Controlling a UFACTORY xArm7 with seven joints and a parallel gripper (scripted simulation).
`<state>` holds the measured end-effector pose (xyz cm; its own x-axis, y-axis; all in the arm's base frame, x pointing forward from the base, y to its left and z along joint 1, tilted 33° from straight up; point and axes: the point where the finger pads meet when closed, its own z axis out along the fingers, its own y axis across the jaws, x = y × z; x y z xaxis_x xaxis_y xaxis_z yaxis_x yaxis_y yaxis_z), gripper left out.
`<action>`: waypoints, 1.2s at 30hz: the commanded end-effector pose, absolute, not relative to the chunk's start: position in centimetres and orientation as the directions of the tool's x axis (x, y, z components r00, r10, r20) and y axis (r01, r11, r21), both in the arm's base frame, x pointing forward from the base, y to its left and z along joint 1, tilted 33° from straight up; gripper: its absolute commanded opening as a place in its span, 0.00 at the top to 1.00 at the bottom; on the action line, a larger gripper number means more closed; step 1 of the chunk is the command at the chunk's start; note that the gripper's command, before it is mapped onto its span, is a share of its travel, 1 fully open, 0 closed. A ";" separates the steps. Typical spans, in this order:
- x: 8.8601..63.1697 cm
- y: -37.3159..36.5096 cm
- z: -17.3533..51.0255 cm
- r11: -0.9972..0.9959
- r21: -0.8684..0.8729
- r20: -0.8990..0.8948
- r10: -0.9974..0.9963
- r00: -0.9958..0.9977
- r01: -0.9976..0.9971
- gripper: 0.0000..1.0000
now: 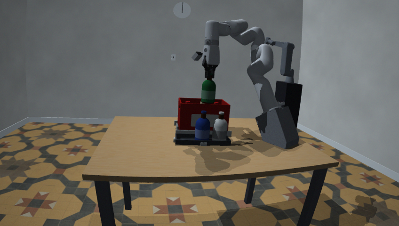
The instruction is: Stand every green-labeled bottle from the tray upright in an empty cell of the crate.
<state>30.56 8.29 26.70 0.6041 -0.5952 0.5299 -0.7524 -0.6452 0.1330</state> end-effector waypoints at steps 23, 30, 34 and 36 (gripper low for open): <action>26.5 5.5 27.2 -0.647 0.129 0.531 -0.595 0.604 -0.751 1.00; 25.4 4.7 27.3 -0.647 0.129 0.531 -0.595 0.604 -0.751 1.00; 25.1 4.5 27.4 -0.647 0.129 0.531 -0.595 0.604 -0.751 1.00; 24.9 4.4 27.4 -0.647 0.129 0.531 -0.595 0.604 -0.751 1.00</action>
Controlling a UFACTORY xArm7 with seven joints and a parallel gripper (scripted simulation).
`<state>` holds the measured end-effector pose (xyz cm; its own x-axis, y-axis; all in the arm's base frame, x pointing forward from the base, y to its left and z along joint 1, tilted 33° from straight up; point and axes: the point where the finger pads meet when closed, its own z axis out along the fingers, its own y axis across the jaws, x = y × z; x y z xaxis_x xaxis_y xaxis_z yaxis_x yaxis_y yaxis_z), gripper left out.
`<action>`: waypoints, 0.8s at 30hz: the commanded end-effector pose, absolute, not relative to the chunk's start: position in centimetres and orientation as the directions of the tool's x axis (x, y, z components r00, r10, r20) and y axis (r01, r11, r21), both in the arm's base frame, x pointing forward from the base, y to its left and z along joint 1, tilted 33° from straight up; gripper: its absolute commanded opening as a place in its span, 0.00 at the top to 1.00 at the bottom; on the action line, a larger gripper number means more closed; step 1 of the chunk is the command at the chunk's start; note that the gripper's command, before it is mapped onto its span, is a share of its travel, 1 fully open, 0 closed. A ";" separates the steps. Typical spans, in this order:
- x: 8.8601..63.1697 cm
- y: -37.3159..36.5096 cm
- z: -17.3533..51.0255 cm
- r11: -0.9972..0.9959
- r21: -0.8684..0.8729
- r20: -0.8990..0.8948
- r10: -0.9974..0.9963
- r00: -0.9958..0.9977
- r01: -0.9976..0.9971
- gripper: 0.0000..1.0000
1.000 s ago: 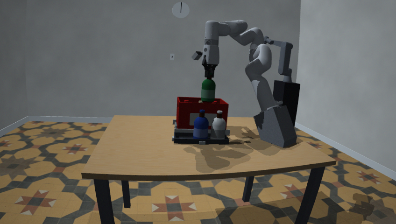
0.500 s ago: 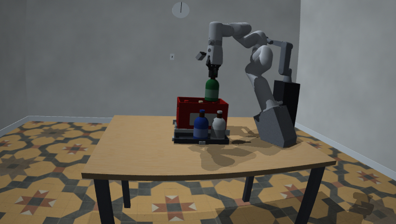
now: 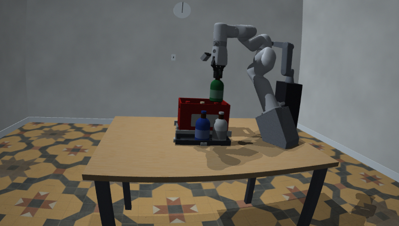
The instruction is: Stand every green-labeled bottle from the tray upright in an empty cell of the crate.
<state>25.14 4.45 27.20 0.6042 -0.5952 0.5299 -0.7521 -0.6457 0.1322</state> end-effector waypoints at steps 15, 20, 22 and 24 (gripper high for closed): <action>23.5 3.3 27.5 -0.647 0.129 0.531 -0.595 0.604 -0.751 1.00; 23.2 3.1 27.5 -0.647 0.129 0.531 -0.595 0.604 -0.751 1.00; 23.0 3.0 27.5 -0.647 0.129 0.531 -0.595 0.604 -0.751 1.00; 22.9 2.9 27.5 -0.647 0.129 0.531 -0.595 0.604 -0.751 1.00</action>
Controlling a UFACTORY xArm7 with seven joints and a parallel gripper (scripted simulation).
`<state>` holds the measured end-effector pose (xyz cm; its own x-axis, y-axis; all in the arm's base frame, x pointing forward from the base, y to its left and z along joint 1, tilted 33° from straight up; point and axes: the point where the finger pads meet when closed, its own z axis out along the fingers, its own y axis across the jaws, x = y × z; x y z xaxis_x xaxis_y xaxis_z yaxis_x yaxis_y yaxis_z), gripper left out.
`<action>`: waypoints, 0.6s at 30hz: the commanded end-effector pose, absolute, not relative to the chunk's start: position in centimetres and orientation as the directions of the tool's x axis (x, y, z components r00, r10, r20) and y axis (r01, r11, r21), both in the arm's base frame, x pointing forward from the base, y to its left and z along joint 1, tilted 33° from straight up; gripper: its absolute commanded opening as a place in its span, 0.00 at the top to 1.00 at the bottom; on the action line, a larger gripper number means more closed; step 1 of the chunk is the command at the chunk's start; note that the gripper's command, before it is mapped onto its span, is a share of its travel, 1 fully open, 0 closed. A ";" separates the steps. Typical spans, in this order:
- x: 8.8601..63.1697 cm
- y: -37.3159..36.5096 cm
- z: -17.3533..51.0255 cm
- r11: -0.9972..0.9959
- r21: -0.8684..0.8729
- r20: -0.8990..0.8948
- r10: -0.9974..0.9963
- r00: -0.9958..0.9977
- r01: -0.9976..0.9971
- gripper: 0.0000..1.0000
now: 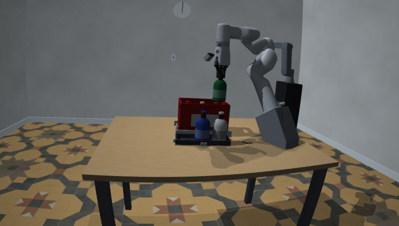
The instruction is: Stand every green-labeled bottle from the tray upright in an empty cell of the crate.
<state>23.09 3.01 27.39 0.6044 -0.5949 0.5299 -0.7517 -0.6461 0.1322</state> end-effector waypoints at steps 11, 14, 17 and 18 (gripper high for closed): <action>22.5 2.6 27.6 -0.647 0.129 0.531 -0.595 0.604 -0.751 1.00; 22.4 2.6 27.6 -0.647 0.129 0.531 -0.595 0.604 -0.751 1.00; 22.4 2.5 27.6 -0.647 0.129 0.531 -0.595 0.604 -0.751 1.00; 22.3 2.5 27.6 -0.647 0.129 0.531 -0.595 0.604 -0.751 1.00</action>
